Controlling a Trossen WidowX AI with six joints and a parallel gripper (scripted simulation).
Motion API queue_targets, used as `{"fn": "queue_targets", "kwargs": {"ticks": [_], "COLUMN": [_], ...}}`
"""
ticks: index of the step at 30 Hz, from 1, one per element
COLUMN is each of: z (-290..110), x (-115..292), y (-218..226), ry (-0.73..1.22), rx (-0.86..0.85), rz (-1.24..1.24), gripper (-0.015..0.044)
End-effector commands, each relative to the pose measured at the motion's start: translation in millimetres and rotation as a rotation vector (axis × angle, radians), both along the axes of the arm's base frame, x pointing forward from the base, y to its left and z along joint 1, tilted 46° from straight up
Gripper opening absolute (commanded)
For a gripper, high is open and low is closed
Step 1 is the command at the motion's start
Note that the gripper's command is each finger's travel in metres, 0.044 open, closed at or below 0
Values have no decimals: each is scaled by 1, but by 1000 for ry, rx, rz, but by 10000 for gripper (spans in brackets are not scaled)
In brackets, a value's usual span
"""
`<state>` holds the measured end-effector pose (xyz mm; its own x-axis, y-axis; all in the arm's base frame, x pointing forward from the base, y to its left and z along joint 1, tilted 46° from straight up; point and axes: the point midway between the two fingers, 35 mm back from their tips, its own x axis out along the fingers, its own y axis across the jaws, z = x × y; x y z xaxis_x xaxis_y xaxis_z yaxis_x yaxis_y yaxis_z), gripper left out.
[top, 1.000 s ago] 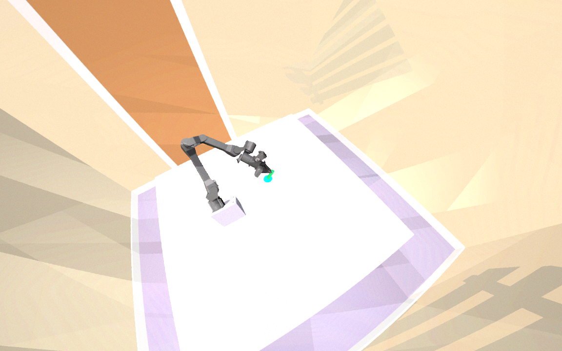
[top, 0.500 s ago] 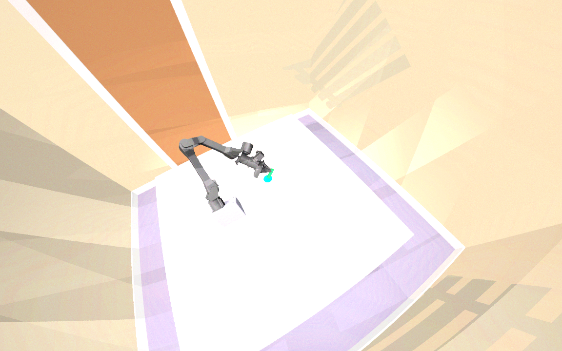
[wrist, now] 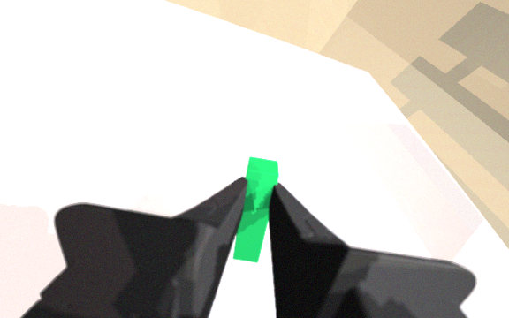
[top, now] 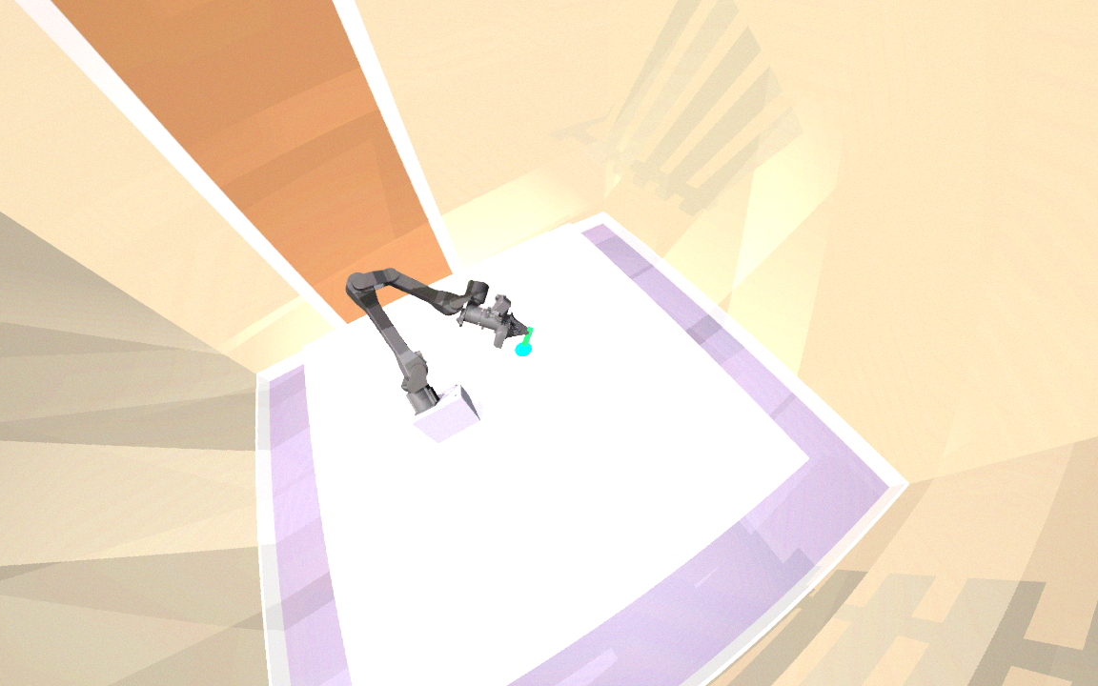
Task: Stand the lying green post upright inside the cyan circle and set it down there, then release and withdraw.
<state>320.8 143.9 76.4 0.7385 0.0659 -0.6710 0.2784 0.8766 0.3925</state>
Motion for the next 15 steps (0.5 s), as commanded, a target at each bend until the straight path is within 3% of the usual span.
{"fn": "queue_targets", "kwargs": {"ticks": [1, 15], "z": [5, 12], "x": [-2, -7], "y": [-1, -1], "ry": [-37, -126], "rx": [14, 43], "rz": [-24, -78], "gripper": [23, 23]}}
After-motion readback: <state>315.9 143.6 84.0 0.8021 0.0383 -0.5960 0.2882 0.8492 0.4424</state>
